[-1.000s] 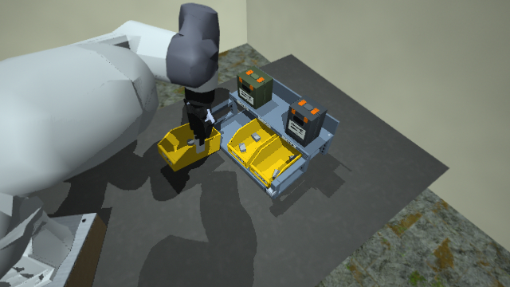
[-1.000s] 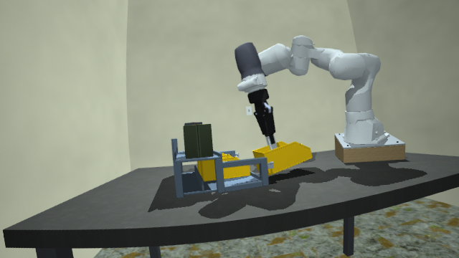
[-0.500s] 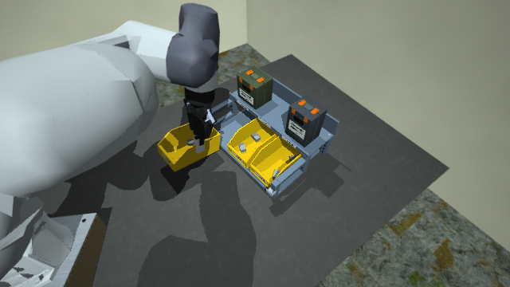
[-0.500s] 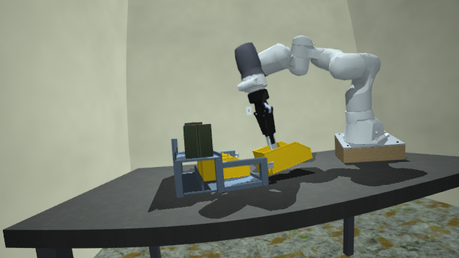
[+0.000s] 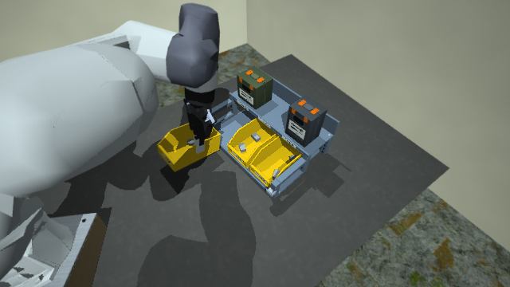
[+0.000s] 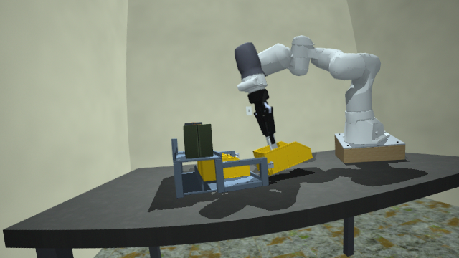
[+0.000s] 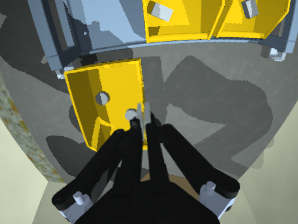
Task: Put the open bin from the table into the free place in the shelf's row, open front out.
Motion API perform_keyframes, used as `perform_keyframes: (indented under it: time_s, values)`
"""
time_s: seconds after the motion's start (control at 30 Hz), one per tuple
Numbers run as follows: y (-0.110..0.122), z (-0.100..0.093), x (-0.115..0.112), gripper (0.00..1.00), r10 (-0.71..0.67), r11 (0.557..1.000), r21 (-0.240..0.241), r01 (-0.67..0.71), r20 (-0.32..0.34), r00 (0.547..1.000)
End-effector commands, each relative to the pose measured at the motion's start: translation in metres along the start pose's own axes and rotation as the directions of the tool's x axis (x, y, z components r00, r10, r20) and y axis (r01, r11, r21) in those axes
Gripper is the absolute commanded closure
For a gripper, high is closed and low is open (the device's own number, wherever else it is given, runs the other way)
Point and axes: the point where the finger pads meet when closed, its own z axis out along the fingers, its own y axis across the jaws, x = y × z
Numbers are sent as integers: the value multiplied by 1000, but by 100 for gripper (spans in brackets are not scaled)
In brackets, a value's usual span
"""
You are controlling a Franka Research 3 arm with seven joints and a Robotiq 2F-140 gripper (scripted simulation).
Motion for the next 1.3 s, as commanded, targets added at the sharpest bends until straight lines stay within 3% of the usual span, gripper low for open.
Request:
perform_keyframes:
  time_s: [0.0, 1.27]
  values:
    - [-1, 0, 0, 100, -4, 1000, 2, 4, 3, 1000]
    - [-1, -2, 12, 100, -4, 1000, 2, 4, 3, 1000]
